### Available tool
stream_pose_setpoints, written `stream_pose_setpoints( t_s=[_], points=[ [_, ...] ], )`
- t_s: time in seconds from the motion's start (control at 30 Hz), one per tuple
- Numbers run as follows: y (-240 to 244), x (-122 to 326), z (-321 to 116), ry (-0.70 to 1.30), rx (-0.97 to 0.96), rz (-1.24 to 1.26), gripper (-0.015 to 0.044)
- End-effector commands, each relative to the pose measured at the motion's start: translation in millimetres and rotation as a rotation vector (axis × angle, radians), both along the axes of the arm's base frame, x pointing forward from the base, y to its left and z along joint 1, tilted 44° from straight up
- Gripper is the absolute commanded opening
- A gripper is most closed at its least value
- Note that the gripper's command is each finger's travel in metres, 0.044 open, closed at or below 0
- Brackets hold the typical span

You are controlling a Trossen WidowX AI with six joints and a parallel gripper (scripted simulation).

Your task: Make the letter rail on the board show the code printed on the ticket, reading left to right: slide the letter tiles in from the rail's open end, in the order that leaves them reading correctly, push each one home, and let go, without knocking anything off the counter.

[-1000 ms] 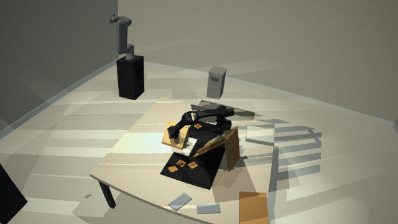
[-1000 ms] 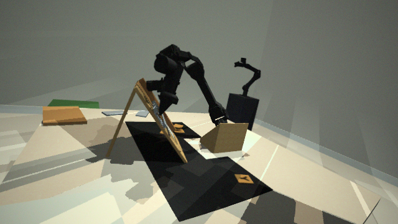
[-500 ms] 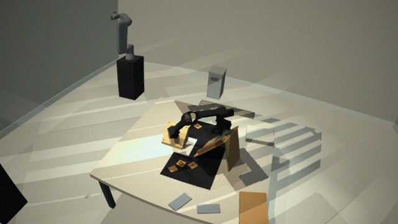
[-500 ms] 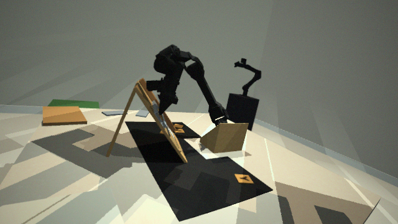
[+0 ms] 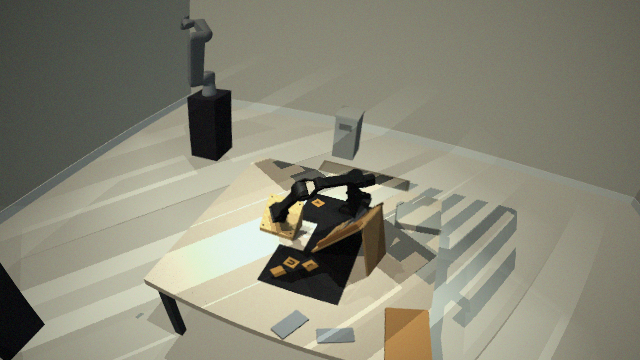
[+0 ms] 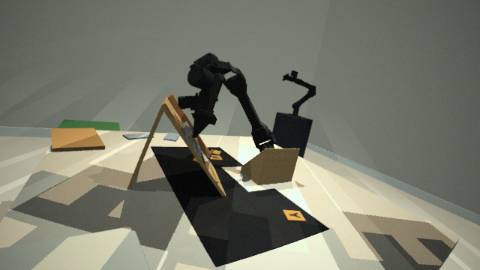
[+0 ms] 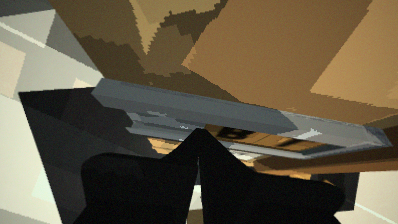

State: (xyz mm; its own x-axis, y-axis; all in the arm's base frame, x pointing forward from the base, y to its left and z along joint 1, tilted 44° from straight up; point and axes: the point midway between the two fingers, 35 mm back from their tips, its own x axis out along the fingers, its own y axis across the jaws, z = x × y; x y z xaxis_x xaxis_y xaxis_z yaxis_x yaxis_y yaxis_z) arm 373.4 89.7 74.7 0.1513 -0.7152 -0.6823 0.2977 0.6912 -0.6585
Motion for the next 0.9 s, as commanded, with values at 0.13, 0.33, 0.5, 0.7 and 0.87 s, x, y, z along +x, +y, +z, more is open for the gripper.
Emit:
stream_pose_setpoints(
  t_s=[0.13, 0.33, 0.5, 0.7, 0.87],
  points=[
    [7, -8, 4, -0.001, 0.000, -0.004, 0.0000],
    [13, -15, 6, 0.000, 0.000, -0.004, 0.0000],
    [15, -19, 8, 0.000, 0.000, -0.004, 0.0000],
    [47, -61, 45, -0.171, -0.125, 0.166, 0.0158],
    [71, -110, 84, -0.399, -0.199, 0.388, 0.0289]
  ],
)
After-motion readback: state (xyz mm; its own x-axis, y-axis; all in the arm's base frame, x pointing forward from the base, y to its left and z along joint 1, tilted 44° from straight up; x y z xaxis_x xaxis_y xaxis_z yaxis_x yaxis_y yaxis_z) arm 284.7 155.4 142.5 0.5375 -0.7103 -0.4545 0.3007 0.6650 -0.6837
